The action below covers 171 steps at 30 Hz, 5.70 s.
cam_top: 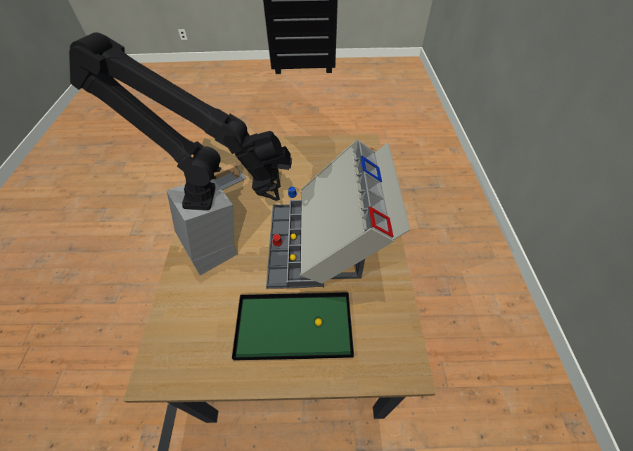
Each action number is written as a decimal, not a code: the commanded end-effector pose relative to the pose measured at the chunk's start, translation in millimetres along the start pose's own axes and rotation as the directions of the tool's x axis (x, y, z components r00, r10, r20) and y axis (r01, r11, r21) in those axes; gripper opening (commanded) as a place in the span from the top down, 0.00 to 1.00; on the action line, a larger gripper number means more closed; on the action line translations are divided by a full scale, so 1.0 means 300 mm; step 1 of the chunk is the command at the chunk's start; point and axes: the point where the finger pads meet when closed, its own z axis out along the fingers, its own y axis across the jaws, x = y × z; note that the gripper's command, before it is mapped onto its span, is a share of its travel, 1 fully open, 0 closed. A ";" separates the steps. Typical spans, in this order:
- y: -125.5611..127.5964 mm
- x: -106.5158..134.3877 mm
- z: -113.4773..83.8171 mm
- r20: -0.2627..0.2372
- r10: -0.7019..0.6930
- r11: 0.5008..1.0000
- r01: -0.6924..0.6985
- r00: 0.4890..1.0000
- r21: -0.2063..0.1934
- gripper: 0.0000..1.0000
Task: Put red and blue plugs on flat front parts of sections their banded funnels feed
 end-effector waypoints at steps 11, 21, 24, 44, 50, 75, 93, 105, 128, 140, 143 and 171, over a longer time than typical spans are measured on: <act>-0.001 -0.092 -0.028 0.056 -0.019 1.000 0.019 0.998 0.003 0.44; -0.001 -0.092 -0.028 0.056 -0.019 1.000 0.019 0.998 0.003 0.44; -0.001 -0.092 -0.028 0.056 -0.019 1.000 0.019 0.998 0.003 0.44; -0.001 -0.092 -0.028 0.056 -0.019 1.000 0.019 0.998 0.003 0.44; -0.001 -0.092 -0.028 0.056 -0.019 1.000 0.019 0.998 0.003 0.44; -0.001 -0.092 -0.028 0.056 -0.019 1.000 0.019 0.998 0.003 0.44; 0.005 -0.091 -0.025 0.053 -0.019 1.000 0.019 0.998 0.000 0.37; 0.041 -0.080 -0.003 0.033 -0.009 1.000 0.009 0.999 -0.003 0.37; 0.376 -0.031 0.182 -0.115 -0.001 1.000 -0.001 0.993 -0.017 0.37; 0.608 0.032 0.321 -0.236 -0.002 1.000 -0.002 0.972 -0.017 0.37; 0.676 0.051 0.359 -0.272 -0.002 1.000 -0.003 0.962 -0.020 0.37; 0.886 0.106 0.477 -0.391 0.005 1.000 -0.007 0.920 -0.004 0.37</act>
